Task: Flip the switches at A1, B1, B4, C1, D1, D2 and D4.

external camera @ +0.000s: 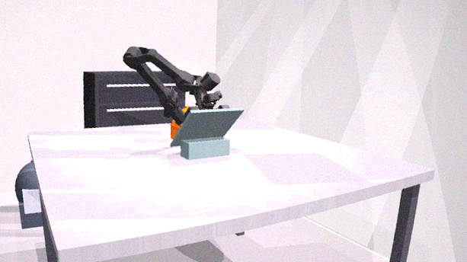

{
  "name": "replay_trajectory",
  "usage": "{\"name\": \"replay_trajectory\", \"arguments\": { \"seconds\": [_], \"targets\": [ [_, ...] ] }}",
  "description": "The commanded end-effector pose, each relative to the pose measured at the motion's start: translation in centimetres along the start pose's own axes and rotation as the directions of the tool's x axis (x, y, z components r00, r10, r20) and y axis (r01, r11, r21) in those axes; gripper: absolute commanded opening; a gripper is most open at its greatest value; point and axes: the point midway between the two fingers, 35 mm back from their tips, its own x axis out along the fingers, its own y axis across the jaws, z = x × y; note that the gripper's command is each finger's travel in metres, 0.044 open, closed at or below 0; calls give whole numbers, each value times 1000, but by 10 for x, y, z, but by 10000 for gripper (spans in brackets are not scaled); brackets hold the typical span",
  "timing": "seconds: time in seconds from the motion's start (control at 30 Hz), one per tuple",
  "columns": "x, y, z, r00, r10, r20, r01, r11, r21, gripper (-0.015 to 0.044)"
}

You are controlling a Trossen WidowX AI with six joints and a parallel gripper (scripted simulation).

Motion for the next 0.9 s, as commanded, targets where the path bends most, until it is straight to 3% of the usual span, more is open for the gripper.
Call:
{"name": "replay_trajectory", "arguments": {
  "seconds": [0.0,0.87],
  "targets": [
    [1,0,-1,1000,2,-2,-2,1000,-6,0],
    [4,0,-1,1000,2,-2,-2,1000,-6,0]
  ]
}}
